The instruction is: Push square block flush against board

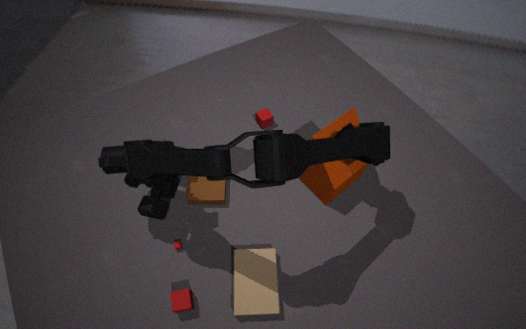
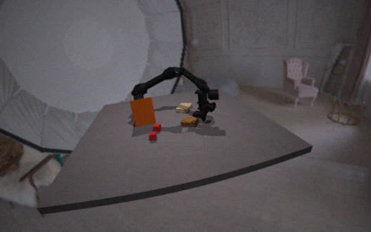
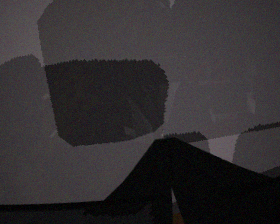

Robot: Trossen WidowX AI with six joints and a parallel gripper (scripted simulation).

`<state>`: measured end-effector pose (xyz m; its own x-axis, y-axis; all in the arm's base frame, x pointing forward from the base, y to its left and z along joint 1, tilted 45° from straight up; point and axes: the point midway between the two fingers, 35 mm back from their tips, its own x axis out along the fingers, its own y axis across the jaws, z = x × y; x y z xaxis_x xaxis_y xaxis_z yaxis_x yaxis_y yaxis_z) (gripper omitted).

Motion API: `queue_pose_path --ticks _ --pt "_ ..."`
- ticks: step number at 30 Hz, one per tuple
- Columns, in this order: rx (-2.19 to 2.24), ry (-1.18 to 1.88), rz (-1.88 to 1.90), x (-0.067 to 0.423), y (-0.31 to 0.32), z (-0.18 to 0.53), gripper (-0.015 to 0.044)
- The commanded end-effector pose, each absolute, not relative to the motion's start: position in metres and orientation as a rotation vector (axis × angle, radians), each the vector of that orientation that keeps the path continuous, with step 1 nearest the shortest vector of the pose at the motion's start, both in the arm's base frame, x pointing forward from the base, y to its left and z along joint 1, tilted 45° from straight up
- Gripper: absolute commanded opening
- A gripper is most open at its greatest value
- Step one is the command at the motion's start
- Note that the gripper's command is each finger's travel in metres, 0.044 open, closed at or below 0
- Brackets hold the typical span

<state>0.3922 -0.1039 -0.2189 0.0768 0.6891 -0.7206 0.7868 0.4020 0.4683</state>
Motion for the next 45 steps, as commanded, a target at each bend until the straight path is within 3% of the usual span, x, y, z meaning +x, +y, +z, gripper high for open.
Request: queue_pose_path --ticks 1,18,25,45 --pt "1.317 1.649 -0.12 0.396 -0.107 -0.223 0.0" --pt "1.324 1.636 -0.127 0.395 -0.15 -0.187 0.0" --pt "1.192 1.624 0.014 0.363 -0.148 -0.188 0.0" --pt "1.158 1.619 0.052 0.362 -0.108 -0.227 0.0"
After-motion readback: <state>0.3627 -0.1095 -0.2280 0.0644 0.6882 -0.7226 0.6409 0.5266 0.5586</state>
